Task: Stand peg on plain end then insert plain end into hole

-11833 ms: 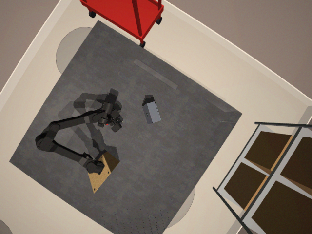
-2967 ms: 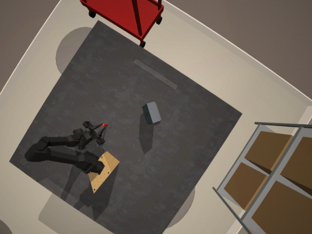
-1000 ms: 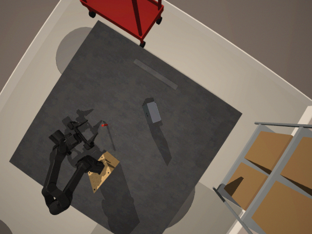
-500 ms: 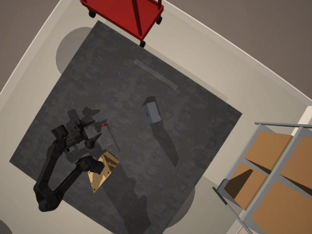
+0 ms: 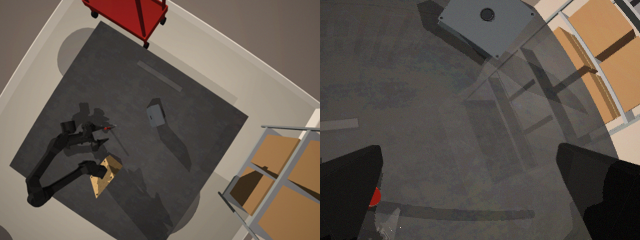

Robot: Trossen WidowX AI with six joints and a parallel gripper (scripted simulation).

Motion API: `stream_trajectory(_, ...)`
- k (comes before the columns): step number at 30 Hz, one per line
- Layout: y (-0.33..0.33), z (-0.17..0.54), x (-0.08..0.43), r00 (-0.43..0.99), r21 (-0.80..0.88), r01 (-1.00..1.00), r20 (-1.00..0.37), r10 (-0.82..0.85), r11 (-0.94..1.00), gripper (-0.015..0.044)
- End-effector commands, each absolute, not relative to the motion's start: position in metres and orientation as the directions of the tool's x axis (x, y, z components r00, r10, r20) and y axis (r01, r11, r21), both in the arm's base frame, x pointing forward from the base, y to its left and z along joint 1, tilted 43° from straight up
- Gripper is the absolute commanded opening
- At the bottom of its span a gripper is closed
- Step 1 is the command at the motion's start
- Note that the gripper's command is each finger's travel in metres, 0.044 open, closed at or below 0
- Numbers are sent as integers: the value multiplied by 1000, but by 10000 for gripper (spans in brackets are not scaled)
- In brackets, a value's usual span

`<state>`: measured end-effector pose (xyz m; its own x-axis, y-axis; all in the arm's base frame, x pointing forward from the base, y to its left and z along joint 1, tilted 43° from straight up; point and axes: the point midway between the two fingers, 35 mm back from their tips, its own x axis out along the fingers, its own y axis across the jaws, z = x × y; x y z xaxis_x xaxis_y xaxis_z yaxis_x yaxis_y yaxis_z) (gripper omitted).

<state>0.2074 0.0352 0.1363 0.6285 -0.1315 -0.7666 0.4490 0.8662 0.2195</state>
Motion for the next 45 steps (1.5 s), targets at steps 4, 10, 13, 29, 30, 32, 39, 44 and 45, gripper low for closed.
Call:
stream_trajectory(4, 40, 125, 206, 498, 200, 413, -866, -36, 888, 440)
stream_trajectory(10, 45, 118, 205, 384, 231, 386, -921, 72, 893, 440)
stream_trajectory(13, 48, 117, 205, 325, 265, 373, -935, 142, 889, 440)
stream_trajectory(29, 57, 134, 221, 163, 593, 364, -800, 577, 718, 440)
stream_trajectory(30, 56, 136, 223, 165, 616, 365, -780, 603, 697, 440)
stream_trajectory(32, 55, 141, 228, 172, 660, 367, -741, 649, 656, 440)
stream_trajectory(39, 54, 143, 230, 176, 675, 367, -726, 665, 640, 440)
stream_trajectory(44, 54, 143, 230, 176, 680, 332, -726, 665, 654, 440)
stream_trajectory(45, 54, 143, 230, 176, 682, 308, -726, 665, 663, 440)
